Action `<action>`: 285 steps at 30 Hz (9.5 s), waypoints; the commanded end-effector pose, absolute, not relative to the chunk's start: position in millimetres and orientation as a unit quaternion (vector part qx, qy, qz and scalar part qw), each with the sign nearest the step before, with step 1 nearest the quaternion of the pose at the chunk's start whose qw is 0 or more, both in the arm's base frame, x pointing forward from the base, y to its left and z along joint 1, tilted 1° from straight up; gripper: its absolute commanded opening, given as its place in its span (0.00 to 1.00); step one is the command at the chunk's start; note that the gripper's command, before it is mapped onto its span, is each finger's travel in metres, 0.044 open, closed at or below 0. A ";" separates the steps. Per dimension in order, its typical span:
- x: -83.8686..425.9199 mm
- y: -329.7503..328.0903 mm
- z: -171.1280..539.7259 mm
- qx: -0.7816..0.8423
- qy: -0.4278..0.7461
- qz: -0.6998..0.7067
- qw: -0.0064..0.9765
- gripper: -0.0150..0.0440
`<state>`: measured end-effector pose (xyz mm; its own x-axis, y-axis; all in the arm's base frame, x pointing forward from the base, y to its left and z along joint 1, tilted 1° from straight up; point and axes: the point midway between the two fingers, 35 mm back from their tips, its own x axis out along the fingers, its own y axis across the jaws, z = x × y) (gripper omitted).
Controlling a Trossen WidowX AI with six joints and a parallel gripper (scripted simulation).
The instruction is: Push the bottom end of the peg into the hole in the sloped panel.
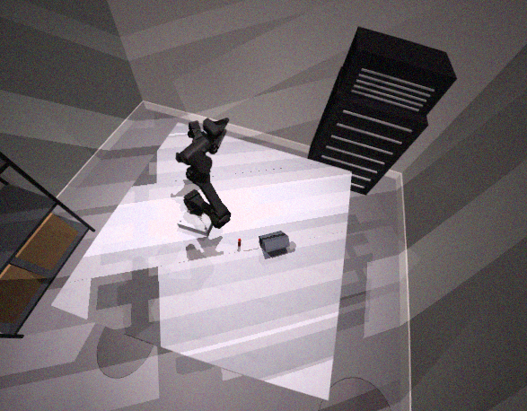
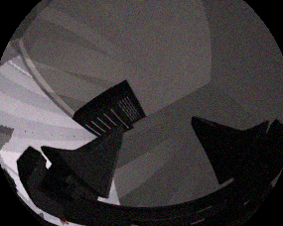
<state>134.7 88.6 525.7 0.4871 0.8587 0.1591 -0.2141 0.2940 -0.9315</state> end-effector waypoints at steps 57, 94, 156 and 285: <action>91.2 147.9 532.3 -0.589 -0.339 0.170 0.714 1.00; 144.2 206.4 483.7 -0.674 -0.252 0.139 0.680 1.00; 314.4 153.9 328.2 -0.711 0.093 0.166 0.677 1.00; 271.9 -123.7 26.1 -0.190 0.681 0.170 0.686 1.00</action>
